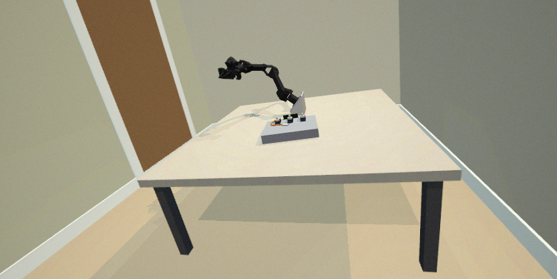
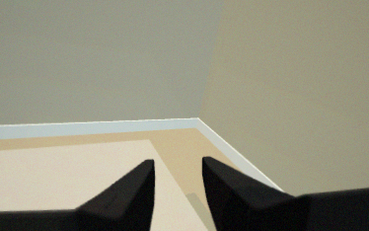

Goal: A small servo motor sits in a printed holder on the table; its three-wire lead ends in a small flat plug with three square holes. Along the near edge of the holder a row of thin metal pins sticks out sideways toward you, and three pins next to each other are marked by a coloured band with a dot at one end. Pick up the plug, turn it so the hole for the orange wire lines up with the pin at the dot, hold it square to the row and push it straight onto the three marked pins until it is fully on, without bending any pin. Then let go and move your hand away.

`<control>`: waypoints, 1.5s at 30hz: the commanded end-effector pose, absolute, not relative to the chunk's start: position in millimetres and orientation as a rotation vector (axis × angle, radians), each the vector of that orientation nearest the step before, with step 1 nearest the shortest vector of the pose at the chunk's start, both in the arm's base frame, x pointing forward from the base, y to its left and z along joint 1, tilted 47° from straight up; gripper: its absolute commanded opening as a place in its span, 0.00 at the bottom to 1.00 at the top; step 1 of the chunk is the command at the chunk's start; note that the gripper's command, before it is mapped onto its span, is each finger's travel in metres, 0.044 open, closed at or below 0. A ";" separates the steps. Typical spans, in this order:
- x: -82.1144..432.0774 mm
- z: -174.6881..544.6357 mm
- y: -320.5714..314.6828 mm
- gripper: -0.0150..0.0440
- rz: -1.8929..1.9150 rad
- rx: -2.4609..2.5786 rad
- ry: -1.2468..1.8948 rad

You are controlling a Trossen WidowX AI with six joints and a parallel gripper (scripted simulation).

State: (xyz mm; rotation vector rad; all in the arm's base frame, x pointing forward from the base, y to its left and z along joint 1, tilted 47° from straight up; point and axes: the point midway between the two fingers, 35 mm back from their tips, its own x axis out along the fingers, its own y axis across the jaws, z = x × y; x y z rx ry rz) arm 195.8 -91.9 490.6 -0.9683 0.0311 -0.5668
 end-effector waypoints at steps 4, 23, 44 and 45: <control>216.2 474.2 -86.8 0.45 -0.502 -0.867 -0.001; 264.6 426.0 -63.7 0.45 -0.321 -0.557 -0.071; 303.3 362.9 -24.4 0.45 -0.109 -0.192 -0.083; 304.6 359.7 -22.3 0.45 -0.099 -0.175 -0.082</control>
